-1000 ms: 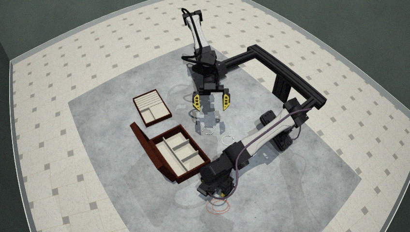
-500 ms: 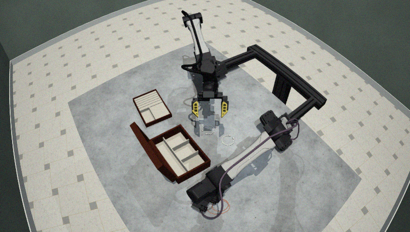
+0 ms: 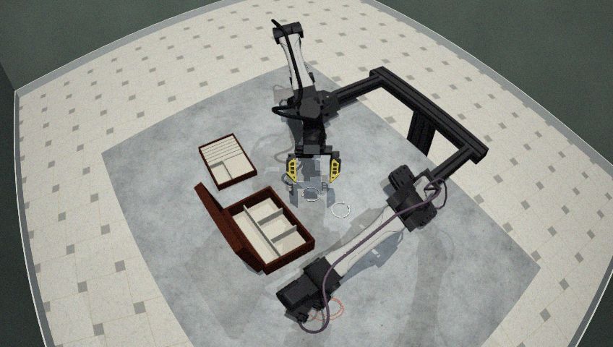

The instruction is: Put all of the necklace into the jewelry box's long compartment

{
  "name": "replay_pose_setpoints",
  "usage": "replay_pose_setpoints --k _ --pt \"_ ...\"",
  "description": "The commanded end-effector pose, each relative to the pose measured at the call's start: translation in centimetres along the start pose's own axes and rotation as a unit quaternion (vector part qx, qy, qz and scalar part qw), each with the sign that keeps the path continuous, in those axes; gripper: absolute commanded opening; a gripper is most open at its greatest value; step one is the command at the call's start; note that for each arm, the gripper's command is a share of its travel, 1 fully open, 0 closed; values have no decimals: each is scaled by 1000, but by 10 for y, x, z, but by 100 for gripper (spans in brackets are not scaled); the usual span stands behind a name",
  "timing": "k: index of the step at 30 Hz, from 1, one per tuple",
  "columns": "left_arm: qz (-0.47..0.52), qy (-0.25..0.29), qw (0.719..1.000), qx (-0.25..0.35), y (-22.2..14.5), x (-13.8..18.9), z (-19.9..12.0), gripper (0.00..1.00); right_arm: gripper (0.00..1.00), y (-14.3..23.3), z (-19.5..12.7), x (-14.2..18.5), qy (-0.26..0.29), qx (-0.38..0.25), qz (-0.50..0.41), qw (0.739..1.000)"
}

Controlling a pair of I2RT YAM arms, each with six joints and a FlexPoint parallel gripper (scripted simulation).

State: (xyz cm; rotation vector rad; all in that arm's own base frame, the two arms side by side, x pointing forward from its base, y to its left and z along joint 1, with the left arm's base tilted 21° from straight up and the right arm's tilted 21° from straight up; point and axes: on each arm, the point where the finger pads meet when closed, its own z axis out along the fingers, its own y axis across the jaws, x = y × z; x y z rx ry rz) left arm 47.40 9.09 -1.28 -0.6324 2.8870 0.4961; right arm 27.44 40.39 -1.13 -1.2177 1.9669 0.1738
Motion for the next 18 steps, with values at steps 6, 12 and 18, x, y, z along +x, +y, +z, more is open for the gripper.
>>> replay_pose_setpoints --k 6,12,18 --pt "-2 1 1000 1 1 -5 11 26 100 -2 9 4 -16 0 -4 1000" --pt "-2 4 1000 -1 1 -3 12 12 100 -2 14 8 -22 -1 -6 1000" --pt "-6 -6 1000 3 -1 -6 7 1 100 -2 17 12 -25 -1 -8 1000"
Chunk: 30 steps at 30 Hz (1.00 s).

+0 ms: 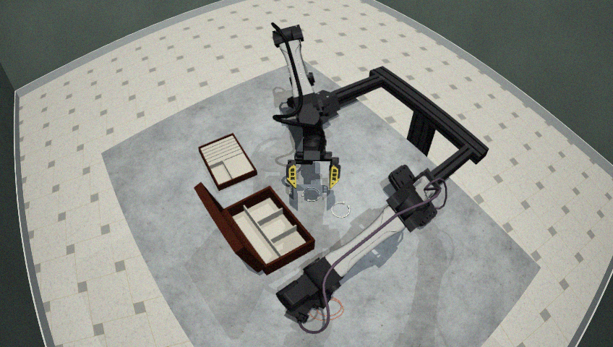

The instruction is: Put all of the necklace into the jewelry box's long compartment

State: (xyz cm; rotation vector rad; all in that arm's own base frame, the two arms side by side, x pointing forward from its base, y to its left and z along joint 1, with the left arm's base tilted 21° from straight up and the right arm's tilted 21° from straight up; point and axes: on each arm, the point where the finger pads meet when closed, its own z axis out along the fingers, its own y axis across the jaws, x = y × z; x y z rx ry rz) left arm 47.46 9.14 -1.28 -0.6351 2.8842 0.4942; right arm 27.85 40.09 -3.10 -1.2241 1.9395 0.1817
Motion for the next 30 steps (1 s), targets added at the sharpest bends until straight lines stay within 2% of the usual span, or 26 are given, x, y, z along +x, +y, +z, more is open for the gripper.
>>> replay_pose_setpoints --k 1,7,9,14,30 --pt "-5 -12 1000 5 -2 -8 0 0 100 -2 4 -1 -14 0 -3 1000" --pt "-4 -10 1000 4 -2 -6 -2 0 100 -3 8 3 -21 0 -5 1000" --pt "-7 -12 1000 5 -1 -9 -10 0 100 -6 5 -8 -33 3 -2 999" --pt "-6 -16 1000 6 -2 -9 -24 0 100 -6 5 -8 -33 4 -2 999" --pt "-7 -22 1000 6 0 -7 -100 0 100 -2 5 -6 -27 2 -2 1000"
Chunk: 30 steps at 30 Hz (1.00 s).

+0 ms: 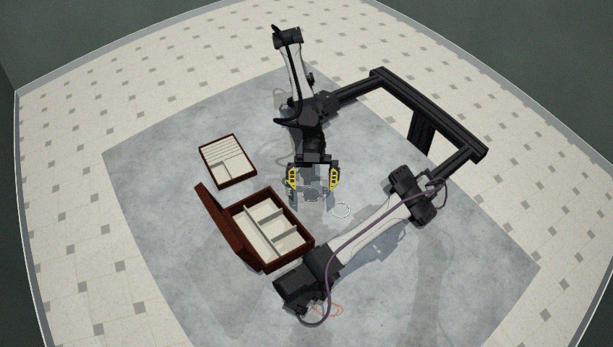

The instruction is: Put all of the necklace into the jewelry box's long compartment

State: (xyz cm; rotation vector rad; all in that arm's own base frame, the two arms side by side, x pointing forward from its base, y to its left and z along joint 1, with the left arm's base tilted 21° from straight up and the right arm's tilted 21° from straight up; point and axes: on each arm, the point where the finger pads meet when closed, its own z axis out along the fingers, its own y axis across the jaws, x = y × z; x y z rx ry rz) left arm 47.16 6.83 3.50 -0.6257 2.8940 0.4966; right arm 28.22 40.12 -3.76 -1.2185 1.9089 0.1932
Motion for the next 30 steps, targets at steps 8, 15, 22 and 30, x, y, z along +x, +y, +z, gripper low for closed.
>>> replay_pose_setpoints --k 8,15,22,30 --pt "-11 -25 1000 8 5 -6 -84 0 100 -2 -1 -9 -12 1 1 1000" --pt "-5 -8 1000 1 0 -1 -92 0 100 -2 -1 -9 -12 1 1 1000" --pt "-6 -12 1000 1 4 -3 -100 0 100 -2 -1 -9 -11 4 1 1000" --pt "23 -42 999 -6 0 -4 -113 0 100 -9 -30 -15 -15 19 9 1000"
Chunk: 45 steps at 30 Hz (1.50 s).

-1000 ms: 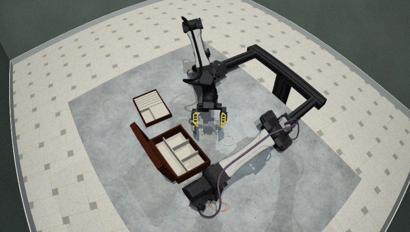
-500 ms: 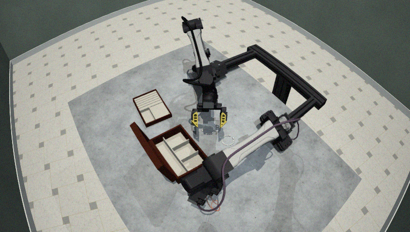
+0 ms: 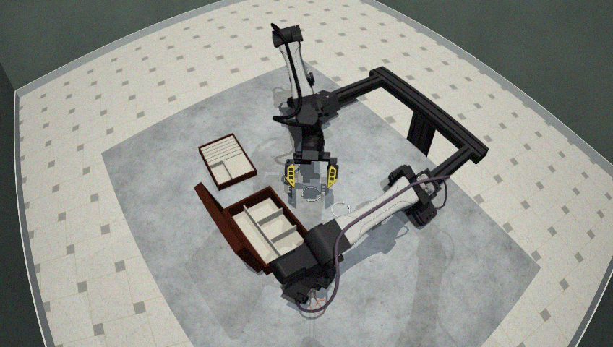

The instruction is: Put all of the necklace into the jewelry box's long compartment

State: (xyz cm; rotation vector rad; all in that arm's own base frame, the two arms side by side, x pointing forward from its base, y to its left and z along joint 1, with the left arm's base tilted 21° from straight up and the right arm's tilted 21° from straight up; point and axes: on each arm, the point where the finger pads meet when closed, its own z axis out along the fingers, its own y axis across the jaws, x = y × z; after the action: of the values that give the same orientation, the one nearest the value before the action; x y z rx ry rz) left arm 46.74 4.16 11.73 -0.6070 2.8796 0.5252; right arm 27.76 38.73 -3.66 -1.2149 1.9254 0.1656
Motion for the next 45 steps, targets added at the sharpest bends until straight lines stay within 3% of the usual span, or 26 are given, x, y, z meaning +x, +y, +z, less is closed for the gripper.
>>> replay_pose_setpoints --k 1,11,22,37,39,45 --pt "25 -37 999 0 -5 -1 -26 0 100 -6 -25 -25 -27 13 10 999" --pt "107 -83 990 -29 -26 4 -41 0 100 -17 -64 -34 -40 31 18 999" --pt "262 -159 948 -81 -70 22 -70 0 100 -29 -106 -44 -54 51 25 997" --pt "509 -275 800 -155 -154 62 -123 0 100 -49 -175 -64 -82 84 39 992" --pt "509 -275 800 -155 -154 62 -123 0 100 -49 -175 -64 -82 84 39 992" --pt "582 -310 731 -177 -182 76 -141 0 100 -59 -204 -80 -101 98 48 989"
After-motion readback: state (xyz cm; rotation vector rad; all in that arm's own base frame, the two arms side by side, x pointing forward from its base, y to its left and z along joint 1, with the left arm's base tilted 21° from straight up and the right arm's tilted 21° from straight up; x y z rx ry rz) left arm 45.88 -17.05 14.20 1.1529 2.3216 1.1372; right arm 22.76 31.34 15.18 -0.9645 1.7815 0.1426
